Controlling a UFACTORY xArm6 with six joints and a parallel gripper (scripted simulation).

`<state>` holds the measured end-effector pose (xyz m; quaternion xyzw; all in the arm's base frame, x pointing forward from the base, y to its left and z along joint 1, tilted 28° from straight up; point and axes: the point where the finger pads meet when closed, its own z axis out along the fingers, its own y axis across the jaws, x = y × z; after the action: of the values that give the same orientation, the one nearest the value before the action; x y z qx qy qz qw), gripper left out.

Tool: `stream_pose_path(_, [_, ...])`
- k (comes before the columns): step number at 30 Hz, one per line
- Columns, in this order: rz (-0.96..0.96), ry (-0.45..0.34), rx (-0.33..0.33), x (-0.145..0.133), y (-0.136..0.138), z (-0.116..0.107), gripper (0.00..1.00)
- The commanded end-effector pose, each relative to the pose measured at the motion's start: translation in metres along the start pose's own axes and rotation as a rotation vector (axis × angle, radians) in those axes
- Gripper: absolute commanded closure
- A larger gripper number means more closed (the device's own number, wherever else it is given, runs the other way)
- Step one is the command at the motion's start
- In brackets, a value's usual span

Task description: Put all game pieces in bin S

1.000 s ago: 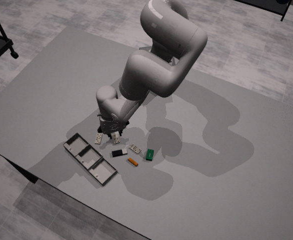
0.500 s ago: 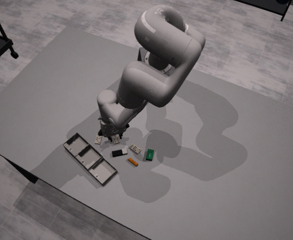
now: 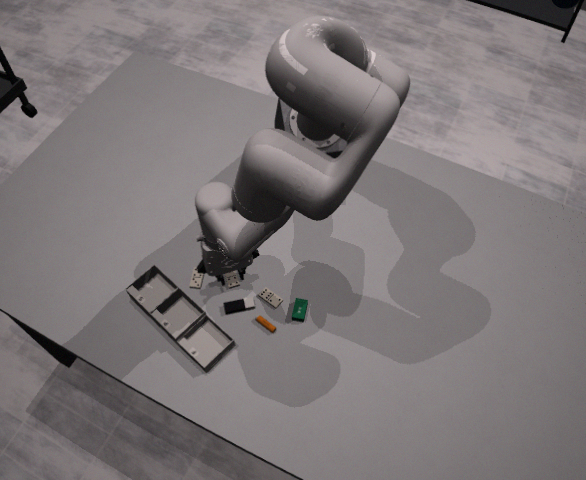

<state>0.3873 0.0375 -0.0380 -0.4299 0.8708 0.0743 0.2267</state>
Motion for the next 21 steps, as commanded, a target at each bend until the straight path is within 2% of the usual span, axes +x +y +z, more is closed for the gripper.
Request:
stream_pose_path(1, [0.000,-0.001,0.002,-0.0003,-0.0006,-0.0003,0.59])
stream_pose_path(3, [0.000,-0.001,0.002,-0.0003,-0.0005,-0.0003,0.59])
stream_pose_path(4, [0.000,-0.001,0.002,-0.0003,-0.0005,-0.0003,1.00])
stream_pose_path(21, [0.000,-0.001,0.002,-0.0003,-0.0006,-0.0004,1.00])
